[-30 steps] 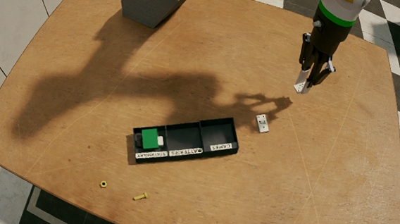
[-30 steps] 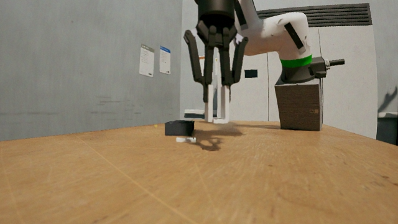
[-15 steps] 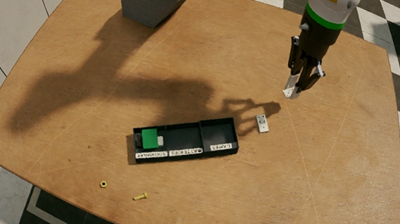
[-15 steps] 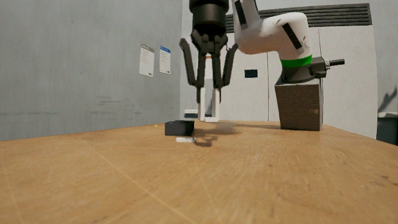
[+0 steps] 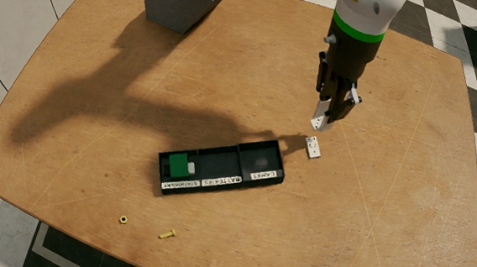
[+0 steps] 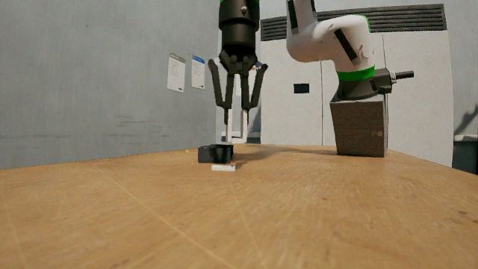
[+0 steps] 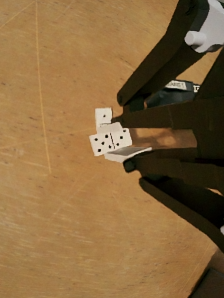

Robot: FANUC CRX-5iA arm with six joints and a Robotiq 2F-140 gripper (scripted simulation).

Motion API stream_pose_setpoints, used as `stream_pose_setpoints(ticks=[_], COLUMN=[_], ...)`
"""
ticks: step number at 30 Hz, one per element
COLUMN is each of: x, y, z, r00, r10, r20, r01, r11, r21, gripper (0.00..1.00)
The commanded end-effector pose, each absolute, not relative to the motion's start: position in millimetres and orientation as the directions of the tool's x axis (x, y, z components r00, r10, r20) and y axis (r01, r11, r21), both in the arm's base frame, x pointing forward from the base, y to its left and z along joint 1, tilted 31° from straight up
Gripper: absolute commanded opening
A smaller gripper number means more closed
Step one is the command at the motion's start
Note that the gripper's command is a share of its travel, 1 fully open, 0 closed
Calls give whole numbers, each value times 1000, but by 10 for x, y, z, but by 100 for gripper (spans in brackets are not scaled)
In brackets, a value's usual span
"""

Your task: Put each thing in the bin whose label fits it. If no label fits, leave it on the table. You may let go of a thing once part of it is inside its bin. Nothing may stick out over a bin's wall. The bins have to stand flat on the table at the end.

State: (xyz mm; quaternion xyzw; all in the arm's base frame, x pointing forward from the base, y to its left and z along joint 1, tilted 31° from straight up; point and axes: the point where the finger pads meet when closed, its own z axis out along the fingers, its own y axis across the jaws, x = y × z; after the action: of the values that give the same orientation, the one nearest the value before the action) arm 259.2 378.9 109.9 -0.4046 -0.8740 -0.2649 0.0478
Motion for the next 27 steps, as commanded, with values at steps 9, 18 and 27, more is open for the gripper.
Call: stream_pose_setpoints(ticks=[9, 18, 27], x=[3128, 3356, 3756], y=[3381, 3202, 2886], z=[922, 845, 711], r00=[-672, -501, -501], r10=[672, 772, 772], r20=[309, 390, 390], r01=[732, 858, 858], r11=[542, 386, 386], r21=[413, 338, 338], gripper=[21, 21, 21])
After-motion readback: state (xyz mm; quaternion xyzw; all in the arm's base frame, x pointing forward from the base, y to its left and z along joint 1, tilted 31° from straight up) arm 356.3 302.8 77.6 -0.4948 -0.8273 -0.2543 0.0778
